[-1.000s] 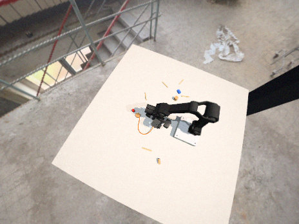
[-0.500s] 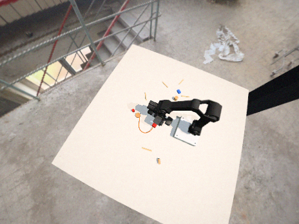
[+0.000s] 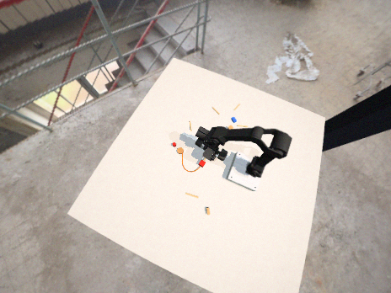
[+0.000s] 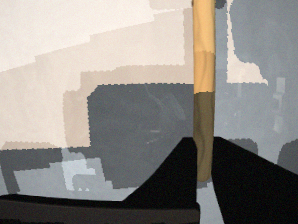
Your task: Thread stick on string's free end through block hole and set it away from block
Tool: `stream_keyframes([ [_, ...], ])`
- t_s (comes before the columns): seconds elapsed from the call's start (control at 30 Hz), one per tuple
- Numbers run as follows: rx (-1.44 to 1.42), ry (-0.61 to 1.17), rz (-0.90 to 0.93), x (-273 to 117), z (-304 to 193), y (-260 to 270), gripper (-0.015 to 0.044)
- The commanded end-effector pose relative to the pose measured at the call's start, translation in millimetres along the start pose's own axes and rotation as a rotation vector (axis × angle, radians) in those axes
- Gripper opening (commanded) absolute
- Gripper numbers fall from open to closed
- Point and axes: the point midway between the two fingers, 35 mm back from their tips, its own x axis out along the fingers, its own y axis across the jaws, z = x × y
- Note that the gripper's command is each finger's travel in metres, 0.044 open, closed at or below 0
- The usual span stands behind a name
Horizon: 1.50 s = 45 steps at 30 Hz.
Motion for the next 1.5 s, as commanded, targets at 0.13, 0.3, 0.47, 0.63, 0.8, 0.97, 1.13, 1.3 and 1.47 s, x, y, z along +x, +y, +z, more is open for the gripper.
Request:
stream_keyframes([
  [0.13,-0.006,-0.002,-0.001,-1,-12,1,0.0],
  [0.3,-0.006,-0.001,-0.003,-2,-20,1,0.0],
  [0.47,-0.006,-0.001,-0.005,-3,-28,1,0.0],
  [0.63,-0.005,0.0,-0.006,-3,-35,1,0.0],
  [0.8,-0.004,0.001,-0.004,-4,-39,1,0.0],
  [0.97,0.003,-0.001,0.008,7,-51,1,0.0],
  [1.13,0.01,0.0,0.009,5,-49,2,0.0079],
  [1.3,0.01,0.0,0.009,-5,-49,0,0.021],
  [1.47,0.008,-0.001,0.011,-72,-42,1,0.021],
])
